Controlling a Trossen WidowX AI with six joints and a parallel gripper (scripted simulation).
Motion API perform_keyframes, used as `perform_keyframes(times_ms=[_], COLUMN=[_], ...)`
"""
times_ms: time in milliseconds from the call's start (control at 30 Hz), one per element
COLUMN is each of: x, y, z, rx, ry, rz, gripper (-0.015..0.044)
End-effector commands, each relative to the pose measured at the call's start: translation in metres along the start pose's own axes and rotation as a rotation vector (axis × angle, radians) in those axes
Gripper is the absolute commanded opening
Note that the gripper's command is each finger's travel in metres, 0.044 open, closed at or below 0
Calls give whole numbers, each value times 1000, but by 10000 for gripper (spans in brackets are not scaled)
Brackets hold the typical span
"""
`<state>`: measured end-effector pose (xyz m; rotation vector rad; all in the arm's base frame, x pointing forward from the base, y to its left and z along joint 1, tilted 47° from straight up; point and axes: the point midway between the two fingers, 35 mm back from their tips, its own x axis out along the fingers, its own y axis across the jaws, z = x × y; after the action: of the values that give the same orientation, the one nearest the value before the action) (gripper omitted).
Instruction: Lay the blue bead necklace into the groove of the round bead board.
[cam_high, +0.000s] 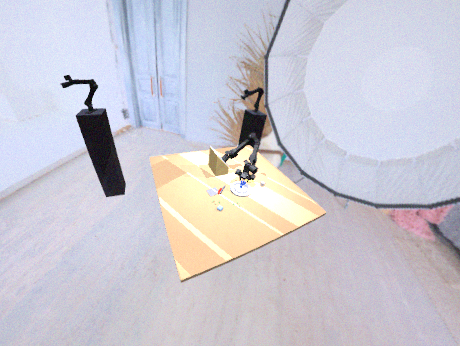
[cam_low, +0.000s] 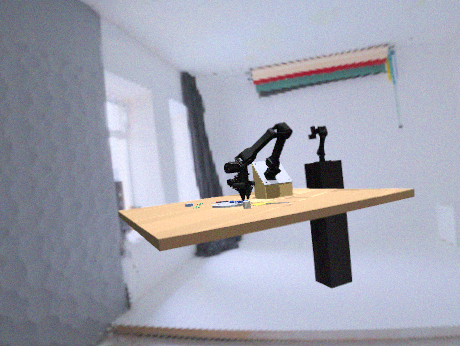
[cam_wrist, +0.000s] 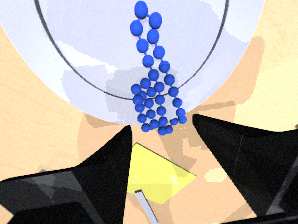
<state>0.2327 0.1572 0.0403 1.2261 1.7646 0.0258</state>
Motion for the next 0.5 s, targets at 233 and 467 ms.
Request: perform_keyframes(times_ms=[233, 467], x=[7, 7], y=[-1, -1], z=[-1, -1], rx=[1, 1], ry=[3, 3], rz=[-1, -1], gripper=[231, 87])
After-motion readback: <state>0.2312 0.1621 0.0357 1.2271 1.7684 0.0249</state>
